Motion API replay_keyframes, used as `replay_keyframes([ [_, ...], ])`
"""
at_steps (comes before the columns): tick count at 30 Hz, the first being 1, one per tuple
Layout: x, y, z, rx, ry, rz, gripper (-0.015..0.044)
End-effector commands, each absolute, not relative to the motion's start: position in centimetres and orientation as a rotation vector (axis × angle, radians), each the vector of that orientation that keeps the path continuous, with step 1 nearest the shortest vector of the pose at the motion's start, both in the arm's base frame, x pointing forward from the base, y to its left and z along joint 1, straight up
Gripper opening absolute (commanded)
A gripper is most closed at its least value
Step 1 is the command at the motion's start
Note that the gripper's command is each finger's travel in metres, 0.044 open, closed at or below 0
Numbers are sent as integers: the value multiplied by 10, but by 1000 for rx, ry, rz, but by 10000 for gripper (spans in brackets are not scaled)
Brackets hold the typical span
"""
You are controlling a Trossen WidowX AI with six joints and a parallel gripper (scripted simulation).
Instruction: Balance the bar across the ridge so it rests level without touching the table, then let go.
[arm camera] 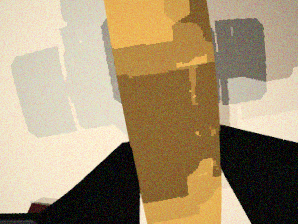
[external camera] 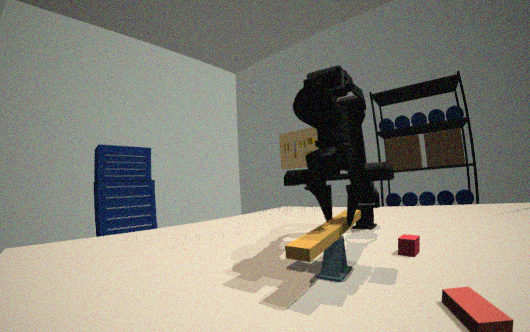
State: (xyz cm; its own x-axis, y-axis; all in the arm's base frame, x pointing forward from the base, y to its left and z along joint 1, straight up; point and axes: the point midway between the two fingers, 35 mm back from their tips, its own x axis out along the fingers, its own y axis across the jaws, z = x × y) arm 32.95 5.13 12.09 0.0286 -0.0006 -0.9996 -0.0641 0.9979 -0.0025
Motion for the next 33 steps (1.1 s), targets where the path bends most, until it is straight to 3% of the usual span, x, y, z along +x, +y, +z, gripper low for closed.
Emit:
replay_keyframes([
  [1, 330, 52, 121, -48, 1539, 54, 0],
  [33, 330, 52, 118, -48, 1539, 54, 0],
])
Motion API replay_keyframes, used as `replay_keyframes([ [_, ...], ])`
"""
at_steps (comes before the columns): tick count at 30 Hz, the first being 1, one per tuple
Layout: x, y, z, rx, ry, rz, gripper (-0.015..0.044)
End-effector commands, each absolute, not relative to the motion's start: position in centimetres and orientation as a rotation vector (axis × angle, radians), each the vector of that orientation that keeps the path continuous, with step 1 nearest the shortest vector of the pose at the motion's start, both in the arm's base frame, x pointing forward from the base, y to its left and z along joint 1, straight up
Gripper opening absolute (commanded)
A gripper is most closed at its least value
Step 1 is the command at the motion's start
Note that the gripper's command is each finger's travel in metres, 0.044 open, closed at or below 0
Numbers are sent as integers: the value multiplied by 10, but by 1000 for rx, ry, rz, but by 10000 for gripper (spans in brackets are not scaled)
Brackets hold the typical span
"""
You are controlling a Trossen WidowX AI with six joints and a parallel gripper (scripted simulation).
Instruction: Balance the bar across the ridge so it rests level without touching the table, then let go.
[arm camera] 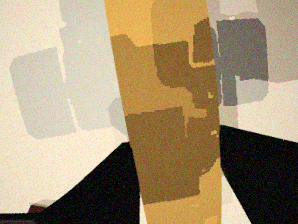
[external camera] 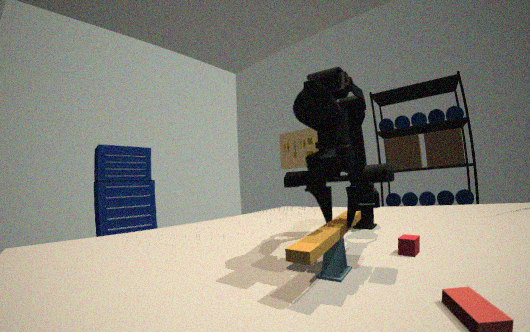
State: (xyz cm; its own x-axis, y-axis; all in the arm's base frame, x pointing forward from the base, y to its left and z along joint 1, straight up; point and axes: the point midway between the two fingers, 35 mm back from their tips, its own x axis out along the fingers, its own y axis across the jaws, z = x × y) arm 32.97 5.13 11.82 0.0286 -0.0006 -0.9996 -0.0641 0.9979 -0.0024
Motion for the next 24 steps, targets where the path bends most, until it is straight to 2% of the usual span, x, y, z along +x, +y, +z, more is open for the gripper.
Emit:
replay_keyframes([
  [1, 330, 52, 118, -48, 1539, 54, 0],
  [24, 330, 52, 116, -48, 1539, 54, 0],
])
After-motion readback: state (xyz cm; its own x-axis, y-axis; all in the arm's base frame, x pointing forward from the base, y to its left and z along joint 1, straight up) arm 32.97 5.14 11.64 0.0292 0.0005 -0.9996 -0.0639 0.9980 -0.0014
